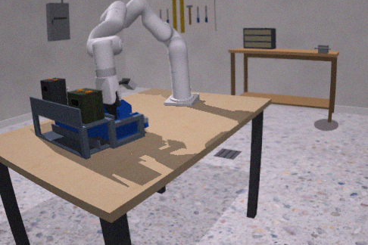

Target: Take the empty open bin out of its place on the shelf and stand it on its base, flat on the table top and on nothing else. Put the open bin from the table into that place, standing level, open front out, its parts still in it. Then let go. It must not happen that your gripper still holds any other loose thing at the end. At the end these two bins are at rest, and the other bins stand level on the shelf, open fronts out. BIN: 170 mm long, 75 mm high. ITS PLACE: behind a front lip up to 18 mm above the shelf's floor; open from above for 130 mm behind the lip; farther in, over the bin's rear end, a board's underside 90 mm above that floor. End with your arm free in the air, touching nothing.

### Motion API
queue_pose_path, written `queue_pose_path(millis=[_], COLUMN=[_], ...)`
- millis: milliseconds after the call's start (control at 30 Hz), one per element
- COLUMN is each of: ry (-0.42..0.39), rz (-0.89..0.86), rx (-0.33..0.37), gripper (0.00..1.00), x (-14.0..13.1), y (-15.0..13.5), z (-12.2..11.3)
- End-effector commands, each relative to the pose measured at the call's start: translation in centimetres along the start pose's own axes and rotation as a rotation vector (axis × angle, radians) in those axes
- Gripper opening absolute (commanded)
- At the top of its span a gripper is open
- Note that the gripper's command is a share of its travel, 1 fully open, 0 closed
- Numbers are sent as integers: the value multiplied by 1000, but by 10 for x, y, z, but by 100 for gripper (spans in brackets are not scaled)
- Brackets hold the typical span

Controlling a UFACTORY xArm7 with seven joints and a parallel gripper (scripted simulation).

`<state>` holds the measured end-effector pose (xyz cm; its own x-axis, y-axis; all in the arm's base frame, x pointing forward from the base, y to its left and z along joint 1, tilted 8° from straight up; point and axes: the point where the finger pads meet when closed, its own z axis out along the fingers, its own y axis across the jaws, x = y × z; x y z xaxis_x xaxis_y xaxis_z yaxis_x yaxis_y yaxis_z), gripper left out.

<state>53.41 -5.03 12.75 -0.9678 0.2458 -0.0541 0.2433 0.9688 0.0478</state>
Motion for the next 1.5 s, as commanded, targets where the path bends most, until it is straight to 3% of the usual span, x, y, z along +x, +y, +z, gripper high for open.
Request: queue_pose_path(millis=[0,900,933,1467], ry=[-4,-35,-35,-35], rz=[0,0,0,0], rx=[0,0,0,0], gripper=[0,0,10,10], x=[-1,-1,-1,-1], y=[1,1,1,1], z=[-2,0,0,0])
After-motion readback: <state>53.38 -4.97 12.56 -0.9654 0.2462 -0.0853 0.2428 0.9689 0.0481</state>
